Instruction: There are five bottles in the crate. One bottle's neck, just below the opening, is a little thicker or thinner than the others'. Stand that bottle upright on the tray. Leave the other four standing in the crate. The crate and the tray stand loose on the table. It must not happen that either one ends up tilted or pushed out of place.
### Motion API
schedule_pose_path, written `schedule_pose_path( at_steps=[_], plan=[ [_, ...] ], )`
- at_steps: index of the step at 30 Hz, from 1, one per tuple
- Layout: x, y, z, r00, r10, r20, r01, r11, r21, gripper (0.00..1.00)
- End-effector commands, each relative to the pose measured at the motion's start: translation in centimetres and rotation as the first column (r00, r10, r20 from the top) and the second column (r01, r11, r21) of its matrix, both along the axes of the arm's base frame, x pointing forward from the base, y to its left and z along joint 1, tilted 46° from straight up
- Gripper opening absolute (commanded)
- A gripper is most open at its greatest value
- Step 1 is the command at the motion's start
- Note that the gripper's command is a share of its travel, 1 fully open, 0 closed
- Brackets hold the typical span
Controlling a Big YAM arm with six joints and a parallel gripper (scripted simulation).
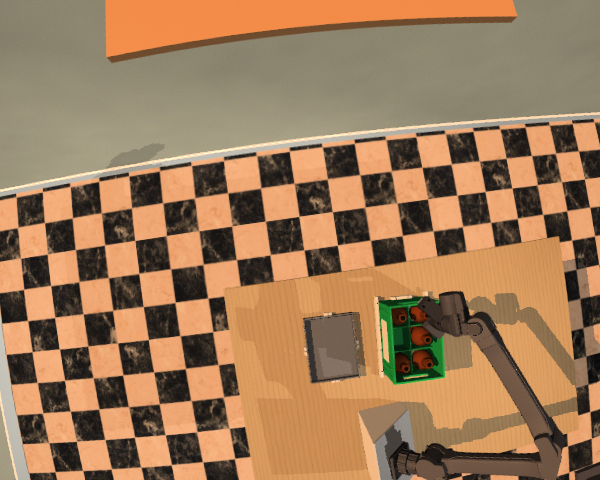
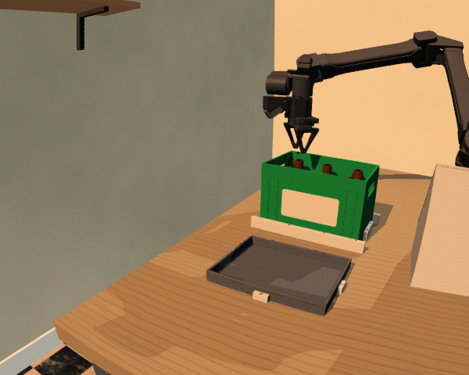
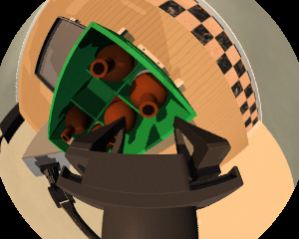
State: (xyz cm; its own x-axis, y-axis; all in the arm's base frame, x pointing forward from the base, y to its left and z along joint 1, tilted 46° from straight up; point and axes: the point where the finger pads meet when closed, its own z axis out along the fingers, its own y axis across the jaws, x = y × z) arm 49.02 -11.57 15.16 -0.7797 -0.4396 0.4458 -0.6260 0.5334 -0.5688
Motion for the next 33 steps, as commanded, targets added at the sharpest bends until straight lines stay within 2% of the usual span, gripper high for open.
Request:
schedule_pose_path(
  at_steps=[1,33],
  plan=[
    [0.08,-1.16,-0.98,1.000,-0.016,-0.018,0.016,1.000,-0.002,0.61],
    [0.19,-1.07,-0.86,1.000,-0.023,-0.004,0.023,1.000,-0.002,0.61]
  ],
)
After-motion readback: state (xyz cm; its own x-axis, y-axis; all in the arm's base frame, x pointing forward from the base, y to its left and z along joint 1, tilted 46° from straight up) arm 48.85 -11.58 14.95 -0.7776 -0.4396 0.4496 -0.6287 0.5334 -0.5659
